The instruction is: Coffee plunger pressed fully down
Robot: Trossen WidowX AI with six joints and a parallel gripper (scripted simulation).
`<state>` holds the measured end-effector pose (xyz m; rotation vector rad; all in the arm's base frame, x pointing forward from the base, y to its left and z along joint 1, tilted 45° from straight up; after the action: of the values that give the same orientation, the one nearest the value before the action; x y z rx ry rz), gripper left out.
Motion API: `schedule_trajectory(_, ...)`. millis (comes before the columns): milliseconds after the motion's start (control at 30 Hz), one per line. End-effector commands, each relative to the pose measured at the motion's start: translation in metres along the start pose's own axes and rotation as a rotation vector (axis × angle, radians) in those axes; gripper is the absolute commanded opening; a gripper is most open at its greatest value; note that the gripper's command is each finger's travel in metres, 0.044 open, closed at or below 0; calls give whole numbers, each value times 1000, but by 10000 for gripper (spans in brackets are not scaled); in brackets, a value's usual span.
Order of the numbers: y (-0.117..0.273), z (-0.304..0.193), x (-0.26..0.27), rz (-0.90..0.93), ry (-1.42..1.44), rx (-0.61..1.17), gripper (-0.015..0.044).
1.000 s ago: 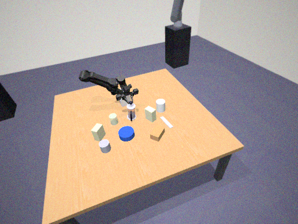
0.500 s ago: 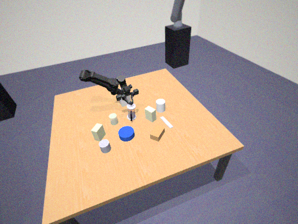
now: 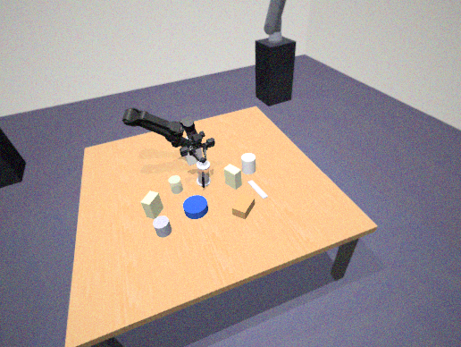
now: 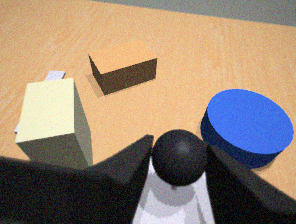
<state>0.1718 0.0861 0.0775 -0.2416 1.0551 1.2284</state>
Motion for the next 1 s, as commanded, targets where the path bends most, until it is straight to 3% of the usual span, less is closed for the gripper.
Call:
schedule_trajectory(0, -2, -2, 1, -3, 21, 13, 117)
schedule_trajectory(567, -1, 0, 0, -1, 2, 1, 117)
schedule_trajectory(967, -1, 0, 0, -1, 2, 1, 432)
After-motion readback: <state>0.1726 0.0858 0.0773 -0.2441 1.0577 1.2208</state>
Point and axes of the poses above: the point midway between the two fingers, 35 mm back from their tips, its own y axis back along the fingers, its own x axis across the jaws, z = x × y, the point moved 9 cm from there along y, back along the fingers, and after that the axes turned 8 degrees about y, right-handed, at the moved point
